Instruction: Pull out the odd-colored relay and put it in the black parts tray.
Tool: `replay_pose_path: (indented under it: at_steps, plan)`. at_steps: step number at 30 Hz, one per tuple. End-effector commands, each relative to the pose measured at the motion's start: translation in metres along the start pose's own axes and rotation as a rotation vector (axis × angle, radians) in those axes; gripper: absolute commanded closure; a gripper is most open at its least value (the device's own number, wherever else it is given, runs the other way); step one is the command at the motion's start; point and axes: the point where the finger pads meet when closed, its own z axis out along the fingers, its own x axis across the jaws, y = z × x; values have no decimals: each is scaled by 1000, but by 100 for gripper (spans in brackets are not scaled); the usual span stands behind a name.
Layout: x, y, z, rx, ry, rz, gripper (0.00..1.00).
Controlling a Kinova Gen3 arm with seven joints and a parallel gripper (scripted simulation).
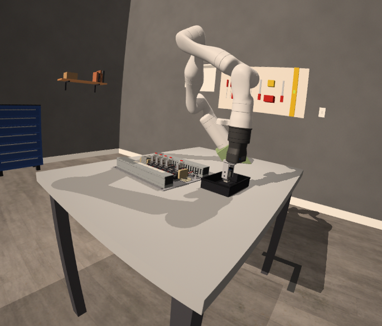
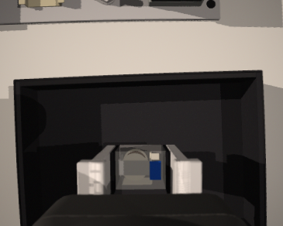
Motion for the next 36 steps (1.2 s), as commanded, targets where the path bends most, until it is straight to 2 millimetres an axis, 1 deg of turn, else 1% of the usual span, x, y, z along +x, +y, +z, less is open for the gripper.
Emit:
replay_pose_path:
  at_steps: [1,7,14,36]
  plan:
    - [0,1,0,-2,-1,0,100]
    - [0,1,8,-2,-1,0,100]
    - [0,1,13,-2,-1,0,100]
    - [0,1,14,-2,-1,0,100]
